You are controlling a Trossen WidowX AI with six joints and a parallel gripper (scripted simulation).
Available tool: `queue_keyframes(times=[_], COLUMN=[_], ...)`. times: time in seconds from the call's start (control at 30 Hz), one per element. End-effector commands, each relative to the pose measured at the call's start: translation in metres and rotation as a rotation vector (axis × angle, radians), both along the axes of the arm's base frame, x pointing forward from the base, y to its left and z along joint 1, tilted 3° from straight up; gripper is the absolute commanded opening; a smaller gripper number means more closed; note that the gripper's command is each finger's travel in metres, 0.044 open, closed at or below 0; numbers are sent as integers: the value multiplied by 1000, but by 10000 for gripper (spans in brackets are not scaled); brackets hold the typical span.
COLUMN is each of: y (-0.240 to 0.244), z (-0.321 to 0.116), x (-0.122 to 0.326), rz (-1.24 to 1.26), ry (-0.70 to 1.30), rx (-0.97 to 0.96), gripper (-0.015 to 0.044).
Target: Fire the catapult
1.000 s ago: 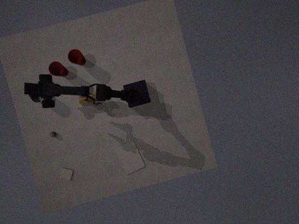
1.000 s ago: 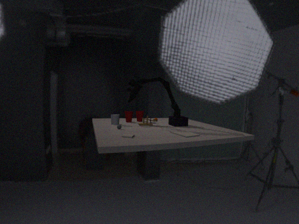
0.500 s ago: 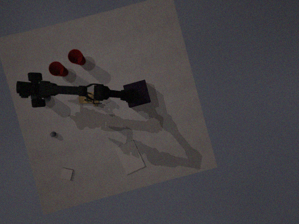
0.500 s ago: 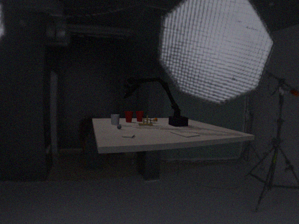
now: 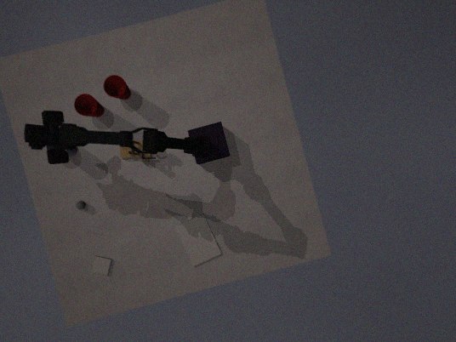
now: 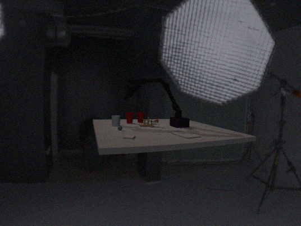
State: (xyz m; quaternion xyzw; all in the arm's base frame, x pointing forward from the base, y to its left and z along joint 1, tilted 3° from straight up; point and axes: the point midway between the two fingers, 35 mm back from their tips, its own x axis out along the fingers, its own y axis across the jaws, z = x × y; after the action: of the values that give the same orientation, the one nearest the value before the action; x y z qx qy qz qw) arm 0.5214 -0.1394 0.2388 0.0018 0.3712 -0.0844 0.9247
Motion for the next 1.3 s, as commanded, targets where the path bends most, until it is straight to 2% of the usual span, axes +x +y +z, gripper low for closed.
queue_keyframes(times=[0.0,0.37,0.8,1.27], y=[0,0,4,68], z=[0,0,-3,-68], x=[1,1,-1,-43], rz=[8,8,15,190], ry=[-2,-2,12,321], rx=[-2,-2,-8,-151], gripper=[282,0,0,0])
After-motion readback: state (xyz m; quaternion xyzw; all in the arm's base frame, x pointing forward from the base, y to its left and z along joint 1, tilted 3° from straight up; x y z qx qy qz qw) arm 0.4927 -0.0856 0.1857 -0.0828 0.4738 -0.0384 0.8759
